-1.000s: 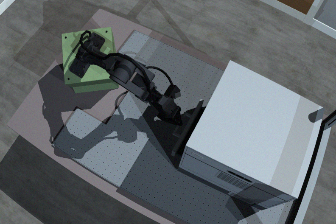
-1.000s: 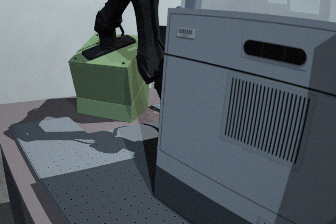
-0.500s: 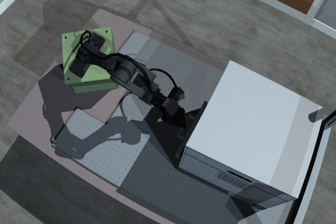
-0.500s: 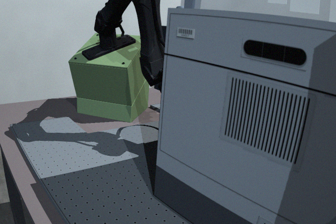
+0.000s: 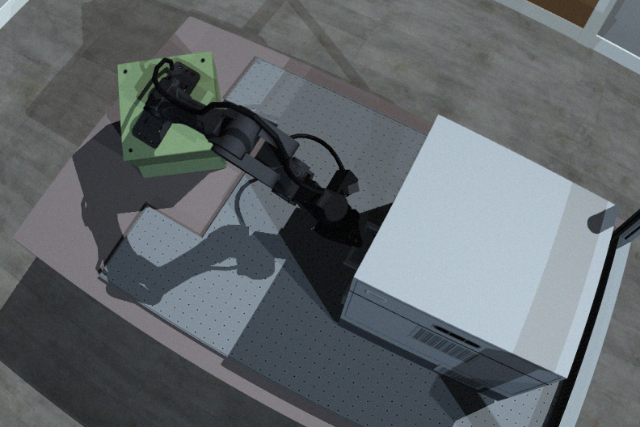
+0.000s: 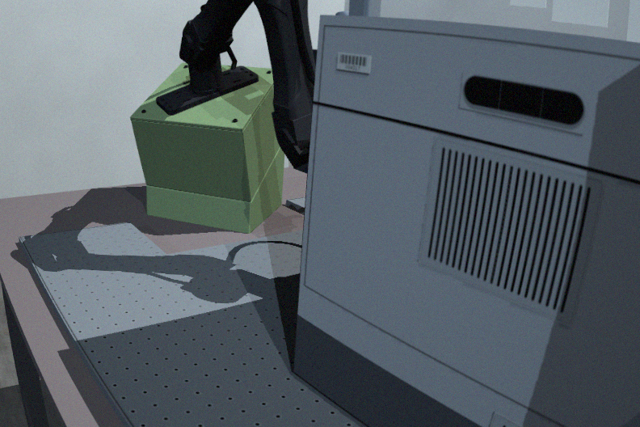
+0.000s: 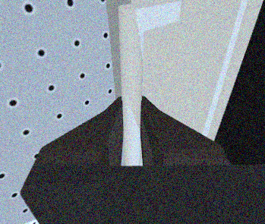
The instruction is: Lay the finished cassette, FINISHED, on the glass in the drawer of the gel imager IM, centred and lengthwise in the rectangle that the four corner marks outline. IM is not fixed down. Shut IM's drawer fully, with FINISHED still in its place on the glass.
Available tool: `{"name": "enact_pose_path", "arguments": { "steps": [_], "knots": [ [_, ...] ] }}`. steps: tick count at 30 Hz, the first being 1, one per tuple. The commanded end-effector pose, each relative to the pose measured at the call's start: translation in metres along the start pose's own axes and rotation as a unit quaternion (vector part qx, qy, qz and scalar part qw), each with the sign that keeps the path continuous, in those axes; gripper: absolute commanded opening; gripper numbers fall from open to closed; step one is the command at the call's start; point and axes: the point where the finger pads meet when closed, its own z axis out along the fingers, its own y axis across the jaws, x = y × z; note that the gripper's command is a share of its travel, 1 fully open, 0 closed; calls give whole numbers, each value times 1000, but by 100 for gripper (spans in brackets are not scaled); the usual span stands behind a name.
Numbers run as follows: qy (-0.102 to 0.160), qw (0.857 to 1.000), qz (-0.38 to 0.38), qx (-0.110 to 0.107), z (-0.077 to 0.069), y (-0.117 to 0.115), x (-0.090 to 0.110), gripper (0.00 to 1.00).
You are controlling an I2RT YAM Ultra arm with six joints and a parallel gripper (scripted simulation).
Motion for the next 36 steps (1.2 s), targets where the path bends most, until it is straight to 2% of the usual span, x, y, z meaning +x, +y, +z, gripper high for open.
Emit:
{"name": "enact_pose_path", "arguments": {
  "steps": [1,2,16,17,19,36],
  "knots": [
    [-8,1000,1,6,5,-7,-7,0],
    [-2,1000,1,9,1,-9,-1,0],
    [-2,1000,1,9,0,-9,-1,0],
    [-10,1000,0,0,-1,1,-8,0],
    [-7,1000,2,8,-6,-2,-5,0],
    [-7,1000,2,8,-6,-2,-5,0]
  ]
}}
